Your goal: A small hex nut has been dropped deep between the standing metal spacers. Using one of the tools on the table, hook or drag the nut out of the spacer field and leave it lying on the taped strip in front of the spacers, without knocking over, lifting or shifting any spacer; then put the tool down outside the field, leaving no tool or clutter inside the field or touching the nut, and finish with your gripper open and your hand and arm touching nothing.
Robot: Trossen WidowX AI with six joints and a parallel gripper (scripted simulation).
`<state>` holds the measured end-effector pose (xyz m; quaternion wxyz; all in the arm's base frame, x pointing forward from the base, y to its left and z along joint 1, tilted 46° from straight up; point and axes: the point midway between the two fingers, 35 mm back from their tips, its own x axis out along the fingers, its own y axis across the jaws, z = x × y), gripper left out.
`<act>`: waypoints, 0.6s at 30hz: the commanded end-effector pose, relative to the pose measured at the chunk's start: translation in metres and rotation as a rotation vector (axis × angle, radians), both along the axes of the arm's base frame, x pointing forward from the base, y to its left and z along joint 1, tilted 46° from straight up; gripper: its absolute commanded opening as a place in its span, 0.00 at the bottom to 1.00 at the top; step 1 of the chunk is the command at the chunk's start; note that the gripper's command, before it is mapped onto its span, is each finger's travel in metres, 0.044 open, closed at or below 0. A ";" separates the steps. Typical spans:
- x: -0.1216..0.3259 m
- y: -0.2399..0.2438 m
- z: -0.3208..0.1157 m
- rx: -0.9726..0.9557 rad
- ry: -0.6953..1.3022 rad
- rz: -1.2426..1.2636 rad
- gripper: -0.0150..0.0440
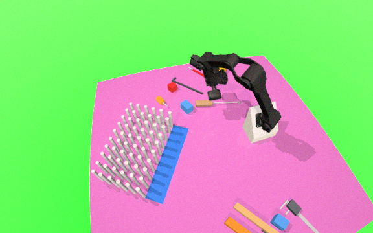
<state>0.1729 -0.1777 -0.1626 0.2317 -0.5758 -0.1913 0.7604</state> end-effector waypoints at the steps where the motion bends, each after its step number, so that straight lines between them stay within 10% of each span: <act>1: 0.037 0.005 0.000 -0.050 0.076 0.035 1.00; 9: 0.050 0.007 0.001 -0.076 0.113 0.018 1.00; 18: 0.050 0.007 0.001 -0.076 0.113 0.018 0.73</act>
